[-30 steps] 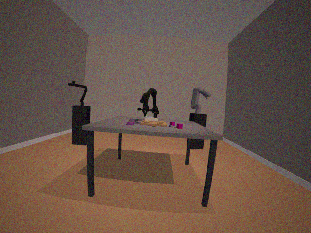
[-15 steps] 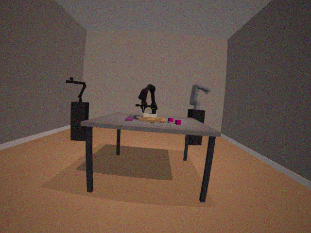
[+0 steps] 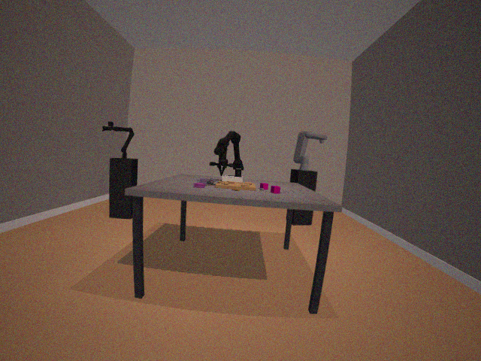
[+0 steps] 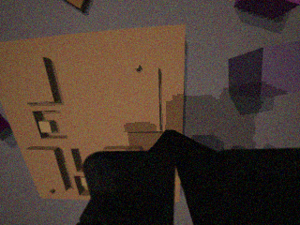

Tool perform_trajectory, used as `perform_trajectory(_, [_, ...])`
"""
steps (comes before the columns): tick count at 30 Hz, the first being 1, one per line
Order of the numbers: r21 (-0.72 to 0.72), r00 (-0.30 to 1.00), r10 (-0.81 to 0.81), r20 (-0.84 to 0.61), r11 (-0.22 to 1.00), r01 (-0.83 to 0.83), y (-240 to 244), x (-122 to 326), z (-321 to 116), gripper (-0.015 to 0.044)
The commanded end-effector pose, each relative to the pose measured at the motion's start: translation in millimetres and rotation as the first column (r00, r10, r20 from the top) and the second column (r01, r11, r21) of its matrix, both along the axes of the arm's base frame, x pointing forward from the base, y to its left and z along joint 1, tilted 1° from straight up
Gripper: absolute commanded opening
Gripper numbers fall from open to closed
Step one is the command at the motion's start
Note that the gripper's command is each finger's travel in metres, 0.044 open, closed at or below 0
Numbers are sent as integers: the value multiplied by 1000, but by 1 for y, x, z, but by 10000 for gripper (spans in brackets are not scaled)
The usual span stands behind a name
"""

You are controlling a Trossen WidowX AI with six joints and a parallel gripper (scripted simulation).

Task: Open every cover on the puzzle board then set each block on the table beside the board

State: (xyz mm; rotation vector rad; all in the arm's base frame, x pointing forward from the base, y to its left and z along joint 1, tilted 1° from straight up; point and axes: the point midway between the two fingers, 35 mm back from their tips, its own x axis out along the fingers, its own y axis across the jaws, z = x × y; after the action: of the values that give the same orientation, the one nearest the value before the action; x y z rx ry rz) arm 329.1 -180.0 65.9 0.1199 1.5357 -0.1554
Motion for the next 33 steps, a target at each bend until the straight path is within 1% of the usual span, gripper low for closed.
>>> perform_trajectory(1, [3,1000,4,-9,1000,-4,1,-2,-6,0])
perform_trajectory(33, [3,1000,4,-9,1000,-4,0,-1,-38,0])
